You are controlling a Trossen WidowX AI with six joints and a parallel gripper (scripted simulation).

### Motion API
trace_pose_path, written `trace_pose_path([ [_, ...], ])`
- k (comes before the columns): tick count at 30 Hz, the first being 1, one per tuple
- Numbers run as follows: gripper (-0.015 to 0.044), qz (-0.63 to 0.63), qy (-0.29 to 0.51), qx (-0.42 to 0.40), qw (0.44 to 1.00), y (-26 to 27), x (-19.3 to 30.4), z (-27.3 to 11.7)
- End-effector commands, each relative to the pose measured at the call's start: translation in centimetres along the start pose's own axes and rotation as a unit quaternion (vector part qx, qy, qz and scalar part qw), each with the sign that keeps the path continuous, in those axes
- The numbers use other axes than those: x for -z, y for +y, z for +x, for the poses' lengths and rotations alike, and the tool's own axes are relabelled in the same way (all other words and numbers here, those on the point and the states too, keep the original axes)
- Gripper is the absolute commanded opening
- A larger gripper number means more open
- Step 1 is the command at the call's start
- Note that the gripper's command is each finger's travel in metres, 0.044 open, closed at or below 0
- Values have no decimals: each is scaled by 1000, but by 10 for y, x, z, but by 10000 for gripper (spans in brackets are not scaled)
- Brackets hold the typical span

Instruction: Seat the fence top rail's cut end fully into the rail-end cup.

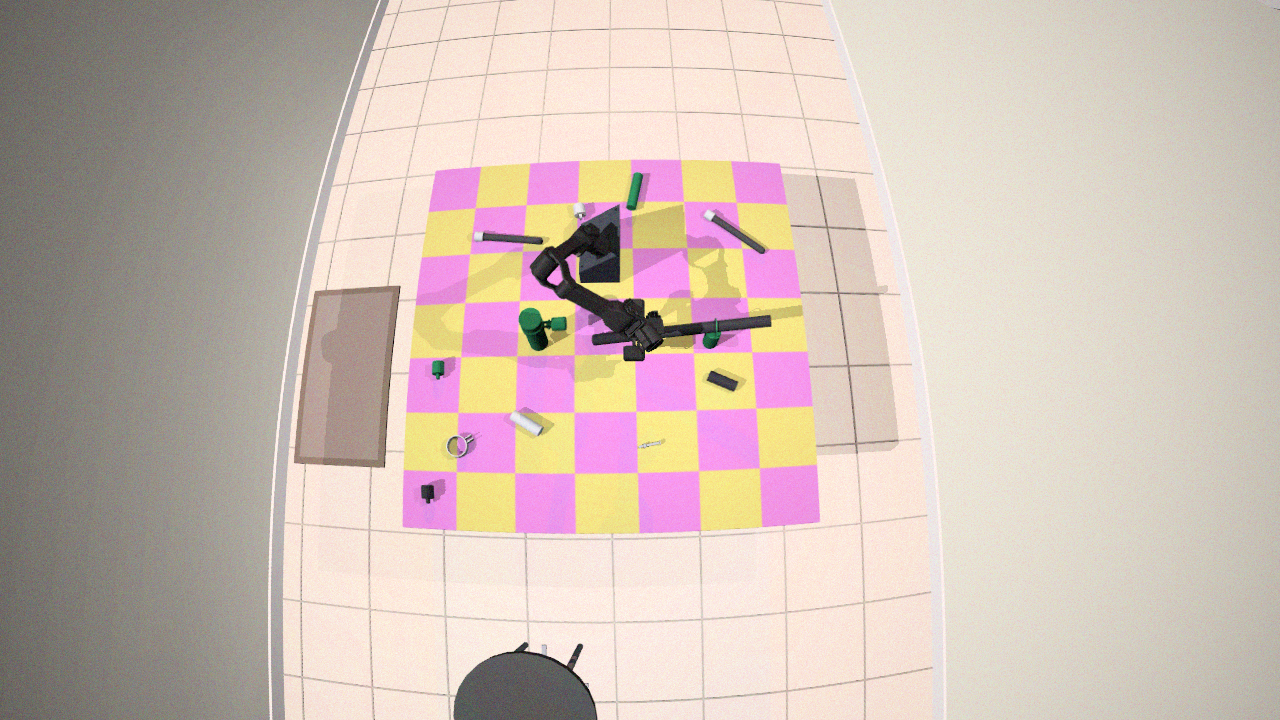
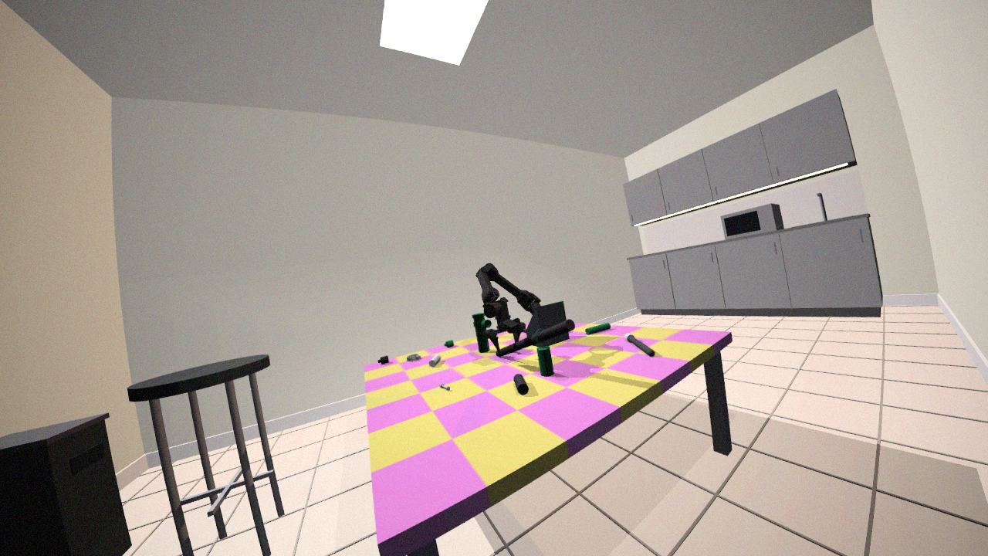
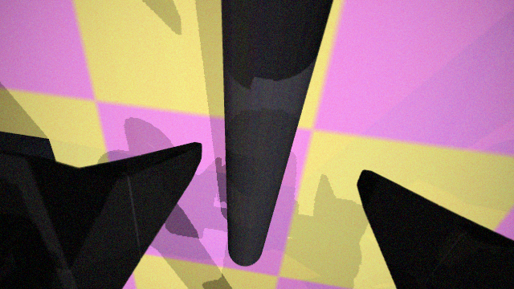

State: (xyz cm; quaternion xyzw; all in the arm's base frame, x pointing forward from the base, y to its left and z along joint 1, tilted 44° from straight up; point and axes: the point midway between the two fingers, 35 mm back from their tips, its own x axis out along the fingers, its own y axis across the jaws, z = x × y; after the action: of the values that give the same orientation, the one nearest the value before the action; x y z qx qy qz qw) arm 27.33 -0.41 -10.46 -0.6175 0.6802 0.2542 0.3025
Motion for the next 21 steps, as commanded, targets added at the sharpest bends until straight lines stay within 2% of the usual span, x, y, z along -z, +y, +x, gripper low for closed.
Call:
trace_pose_path([
  [1,440,-4,3,-1,1000,2,0,8],
  [15,440,-4,4,-1,1000,3,1,28],
  [21,282,-4,4,-1,1000,3,1,28],
])
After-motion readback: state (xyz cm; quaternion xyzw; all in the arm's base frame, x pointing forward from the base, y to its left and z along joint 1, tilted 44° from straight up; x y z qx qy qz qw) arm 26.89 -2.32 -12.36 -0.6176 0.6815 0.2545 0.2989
